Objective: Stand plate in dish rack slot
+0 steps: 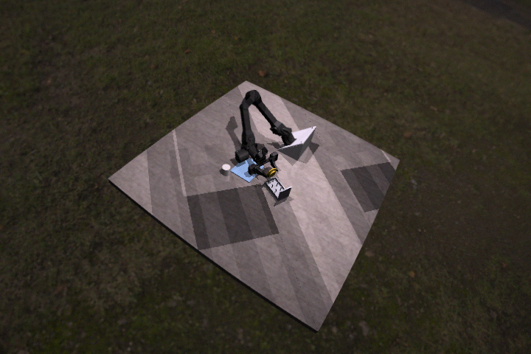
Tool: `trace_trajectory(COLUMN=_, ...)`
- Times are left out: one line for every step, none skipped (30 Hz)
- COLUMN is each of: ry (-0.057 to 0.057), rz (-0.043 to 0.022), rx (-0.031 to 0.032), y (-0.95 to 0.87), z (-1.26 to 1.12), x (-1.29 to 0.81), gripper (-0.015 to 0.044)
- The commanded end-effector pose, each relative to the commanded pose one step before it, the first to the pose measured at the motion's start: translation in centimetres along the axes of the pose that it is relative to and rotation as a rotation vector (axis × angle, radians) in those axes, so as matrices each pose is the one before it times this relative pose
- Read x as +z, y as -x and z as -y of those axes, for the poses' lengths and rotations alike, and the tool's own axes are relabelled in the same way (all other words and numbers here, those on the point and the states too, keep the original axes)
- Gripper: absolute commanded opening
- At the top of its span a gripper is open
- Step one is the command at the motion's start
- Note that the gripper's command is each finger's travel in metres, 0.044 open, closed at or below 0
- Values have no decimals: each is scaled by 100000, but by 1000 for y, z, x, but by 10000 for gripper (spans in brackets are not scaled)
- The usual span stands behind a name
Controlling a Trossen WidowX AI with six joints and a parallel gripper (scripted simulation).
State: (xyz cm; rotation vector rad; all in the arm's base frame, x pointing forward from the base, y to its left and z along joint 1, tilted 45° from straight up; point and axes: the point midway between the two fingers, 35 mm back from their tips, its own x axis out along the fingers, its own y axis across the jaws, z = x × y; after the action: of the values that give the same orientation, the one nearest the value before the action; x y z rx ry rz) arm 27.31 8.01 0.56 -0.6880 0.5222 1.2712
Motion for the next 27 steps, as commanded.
trace_trajectory(ry=8611, rz=4393, rx=-3702, y=494, z=-199, x=-52, gripper=0)
trace_trajectory(ry=2749, rz=1080, rx=-1284, y=159, z=22, x=-21, gripper=0)
trace_trajectory(ry=2240, rz=842, rx=-1062, y=131, z=17, x=-15, gripper=0)
trace_trajectory(ry=1350, rz=491, rx=-647, y=79, z=10, x=-8, gripper=0)
trace_trajectory(ry=451, rz=161, rx=-217, y=27, z=3, x=-2, gripper=0)
trace_trajectory(ry=0, rz=0, rx=0, y=0, z=0, x=0, gripper=0)
trace_trajectory(ry=0, rz=0, rx=0, y=0, z=0, x=0, gripper=0)
trace_trajectory(ry=0, rz=0, rx=0, y=0, z=0, x=0, gripper=0)
trace_trajectory(ry=0, rz=0, rx=0, y=0, z=0, x=0, gripper=0)
trace_trajectory(ry=0, rz=0, rx=0, y=0, z=0, x=0, gripper=0)
trace_trajectory(ry=0, rz=0, rx=0, y=0, z=0, x=0, gripper=0)
trace_trajectory(ry=0, rz=0, rx=0, y=0, z=0, x=0, gripper=0)
trace_trajectory(ry=-9, rz=-35, rx=2, y=-61, z=7, x=-4, gripper=0)
trace_trajectory(ry=-29, rz=-102, rx=3, y=-184, z=20, x=-9, gripper=0)
trace_trajectory(ry=-50, rz=-162, rx=-6, y=-307, z=32, x=-11, gripper=0)
trace_trajectory(ry=-66, rz=-187, rx=-25, y=-384, z=38, x=-6, gripper=0)
trace_trajectory(ry=-55, rz=-135, rx=-34, y=-305, z=28, x=2, gripper=0)
trace_trajectory(ry=-34, rz=-75, rx=-27, y=-183, z=15, x=4, gripper=0)
trace_trajectory(ry=-12, rz=-24, rx=-10, y=-61, z=5, x=2, gripper=0)
trace_trajectory(ry=0, rz=0, rx=0, y=0, z=0, x=0, gripper=0)
trace_trajectory(ry=0, rz=0, rx=0, y=0, z=0, x=0, gripper=0)
trace_trajectory(ry=0, rz=0, rx=0, y=0, z=0, x=0, gripper=0)
trace_trajectory(ry=83, rz=26, rx=-45, y=-124, z=8, x=-4, gripper=0)
trace_trajectory(ry=167, rz=58, rx=-93, y=-249, z=15, x=-5, gripper=0)
trace_trajectory(ry=238, rz=98, rx=-141, y=-360, z=17, x=-2, gripper=0)
trace_trajectory(ry=204, rz=98, rx=-128, y=-311, z=10, x=4, gripper=0)
trace_trajectory(ry=121, rz=64, rx=-79, y=-186, z=4, x=4, gripper=0)
